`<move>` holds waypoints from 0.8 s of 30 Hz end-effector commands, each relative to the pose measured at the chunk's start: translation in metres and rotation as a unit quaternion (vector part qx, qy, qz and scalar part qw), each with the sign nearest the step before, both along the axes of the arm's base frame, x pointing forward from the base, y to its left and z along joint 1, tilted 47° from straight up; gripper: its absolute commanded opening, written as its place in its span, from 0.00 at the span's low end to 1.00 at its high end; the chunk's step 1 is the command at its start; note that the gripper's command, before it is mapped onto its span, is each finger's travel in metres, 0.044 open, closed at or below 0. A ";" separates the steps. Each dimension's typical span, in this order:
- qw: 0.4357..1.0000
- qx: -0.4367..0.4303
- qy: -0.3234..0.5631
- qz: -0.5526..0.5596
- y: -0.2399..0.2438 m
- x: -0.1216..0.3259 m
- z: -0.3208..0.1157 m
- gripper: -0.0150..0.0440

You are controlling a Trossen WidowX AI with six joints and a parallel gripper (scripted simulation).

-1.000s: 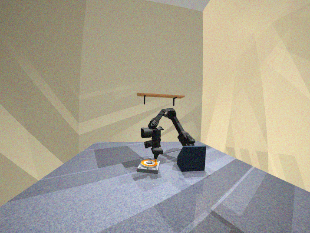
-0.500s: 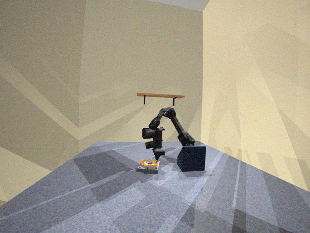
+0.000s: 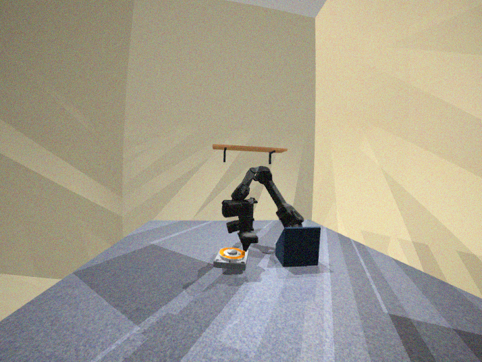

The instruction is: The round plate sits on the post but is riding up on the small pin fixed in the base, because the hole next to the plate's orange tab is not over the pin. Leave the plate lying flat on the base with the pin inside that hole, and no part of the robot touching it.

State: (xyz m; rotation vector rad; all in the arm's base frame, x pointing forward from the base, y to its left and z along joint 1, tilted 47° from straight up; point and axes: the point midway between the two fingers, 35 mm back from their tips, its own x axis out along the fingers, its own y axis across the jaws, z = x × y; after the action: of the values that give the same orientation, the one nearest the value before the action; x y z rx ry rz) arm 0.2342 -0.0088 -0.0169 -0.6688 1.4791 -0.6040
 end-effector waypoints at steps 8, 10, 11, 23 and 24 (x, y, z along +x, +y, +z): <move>1.000 0.003 -0.001 -0.002 0.011 0.003 -0.011 0.25; 1.000 0.003 -0.001 -0.002 0.013 0.005 -0.013 0.25; 1.000 0.003 -0.001 -0.002 0.013 0.005 -0.014 0.25; 1.000 0.003 -0.001 -0.002 0.024 0.014 -0.022 0.25; 1.000 0.003 -0.002 -0.002 0.025 0.015 -0.023 0.25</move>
State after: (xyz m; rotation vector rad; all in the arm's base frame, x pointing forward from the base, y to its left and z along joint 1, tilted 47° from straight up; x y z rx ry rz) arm 0.2459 0.0127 -0.0373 -0.6648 1.4796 -0.6011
